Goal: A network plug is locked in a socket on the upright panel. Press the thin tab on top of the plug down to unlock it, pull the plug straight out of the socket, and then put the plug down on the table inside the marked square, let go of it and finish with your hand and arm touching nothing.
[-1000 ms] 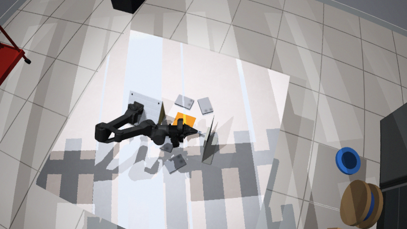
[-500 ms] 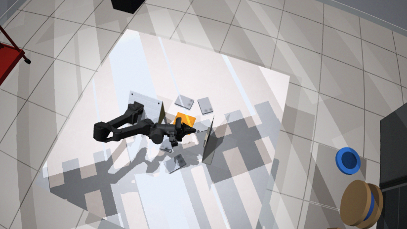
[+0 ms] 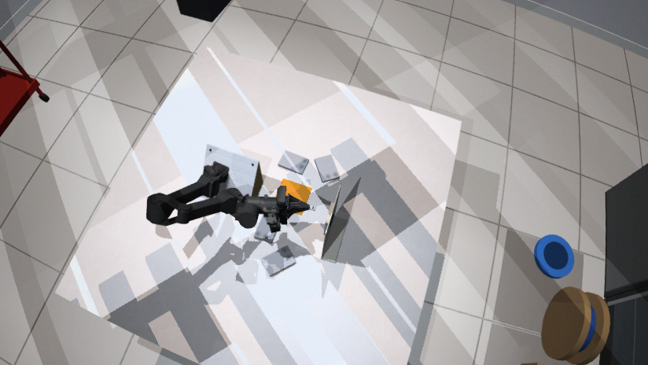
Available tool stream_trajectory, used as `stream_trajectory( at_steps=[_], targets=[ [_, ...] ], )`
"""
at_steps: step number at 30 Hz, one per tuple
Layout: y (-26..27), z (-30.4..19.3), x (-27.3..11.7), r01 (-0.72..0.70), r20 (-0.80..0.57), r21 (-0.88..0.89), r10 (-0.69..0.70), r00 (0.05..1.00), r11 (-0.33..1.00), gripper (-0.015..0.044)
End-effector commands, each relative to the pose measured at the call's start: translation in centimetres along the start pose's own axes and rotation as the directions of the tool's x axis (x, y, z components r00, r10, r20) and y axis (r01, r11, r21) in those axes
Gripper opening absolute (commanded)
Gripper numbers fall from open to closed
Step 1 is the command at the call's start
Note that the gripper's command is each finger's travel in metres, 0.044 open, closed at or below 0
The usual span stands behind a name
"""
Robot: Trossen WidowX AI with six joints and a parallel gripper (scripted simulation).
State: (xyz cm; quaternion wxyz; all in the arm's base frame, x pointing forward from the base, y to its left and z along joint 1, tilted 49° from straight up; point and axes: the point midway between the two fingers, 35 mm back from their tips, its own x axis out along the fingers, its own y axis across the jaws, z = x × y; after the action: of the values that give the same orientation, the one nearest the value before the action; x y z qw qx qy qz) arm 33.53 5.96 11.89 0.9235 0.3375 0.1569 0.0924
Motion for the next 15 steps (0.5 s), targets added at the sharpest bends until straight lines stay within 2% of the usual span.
stream_trajectory(
  at_steps=[1, 15],
  targets=[
    [0.1, 0.0, -0.3, -0.001, 0.005, 0.002, 0.001, 1.0, 1.0, 0.0],
    [1.3, 0.0, -0.6, 0.0, 0.001, 0.001, 0.0, 1.0, 1.0, 0.0]
  ],
)
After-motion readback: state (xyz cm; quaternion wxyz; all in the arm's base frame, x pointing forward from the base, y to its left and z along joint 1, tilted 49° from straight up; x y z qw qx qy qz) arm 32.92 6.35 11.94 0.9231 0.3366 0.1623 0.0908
